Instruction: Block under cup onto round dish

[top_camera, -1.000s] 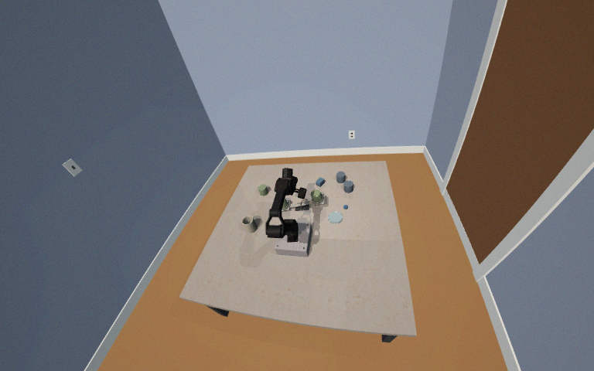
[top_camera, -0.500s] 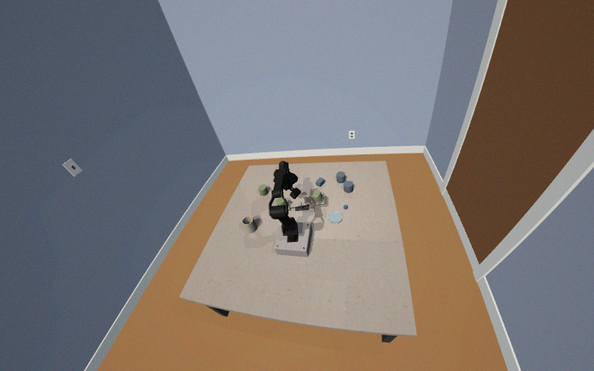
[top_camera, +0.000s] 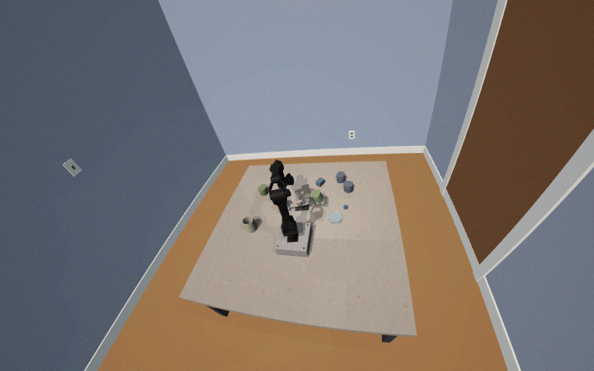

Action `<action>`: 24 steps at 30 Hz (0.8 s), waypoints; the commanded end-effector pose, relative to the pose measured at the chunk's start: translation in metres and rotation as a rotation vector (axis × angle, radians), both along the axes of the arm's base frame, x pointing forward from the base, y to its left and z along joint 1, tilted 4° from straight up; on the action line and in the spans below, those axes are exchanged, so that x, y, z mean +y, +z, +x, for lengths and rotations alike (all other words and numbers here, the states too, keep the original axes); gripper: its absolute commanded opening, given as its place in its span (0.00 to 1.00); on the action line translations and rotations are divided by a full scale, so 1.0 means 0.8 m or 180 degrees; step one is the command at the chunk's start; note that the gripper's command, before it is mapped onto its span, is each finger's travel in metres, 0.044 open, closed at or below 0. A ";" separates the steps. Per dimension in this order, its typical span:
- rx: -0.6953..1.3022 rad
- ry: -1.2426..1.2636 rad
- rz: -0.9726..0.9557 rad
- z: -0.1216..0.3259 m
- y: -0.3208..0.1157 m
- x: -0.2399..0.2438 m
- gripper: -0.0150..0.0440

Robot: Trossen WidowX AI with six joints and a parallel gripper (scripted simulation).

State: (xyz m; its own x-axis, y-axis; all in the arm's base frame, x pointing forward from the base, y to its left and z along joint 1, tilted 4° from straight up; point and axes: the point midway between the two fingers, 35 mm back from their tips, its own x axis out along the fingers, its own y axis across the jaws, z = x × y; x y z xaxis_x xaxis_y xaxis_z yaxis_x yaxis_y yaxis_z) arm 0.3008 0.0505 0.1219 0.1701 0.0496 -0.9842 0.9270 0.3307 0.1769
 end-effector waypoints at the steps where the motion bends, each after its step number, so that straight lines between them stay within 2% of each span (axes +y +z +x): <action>1: 0.0190 -0.0327 0.0004 0.009 -0.016 0.014 1.00; 12: 0.0645 -0.1288 -0.0094 0.028 -0.066 0.056 1.00; 24: 0.0651 -0.1303 -0.0097 0.027 -0.085 0.056 1.00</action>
State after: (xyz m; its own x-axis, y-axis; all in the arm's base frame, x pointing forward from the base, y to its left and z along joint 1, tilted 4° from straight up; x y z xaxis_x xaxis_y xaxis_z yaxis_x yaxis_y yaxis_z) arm 0.3245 0.0967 0.0617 -0.0157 -0.0032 -0.9999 0.9979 -0.0636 -0.0154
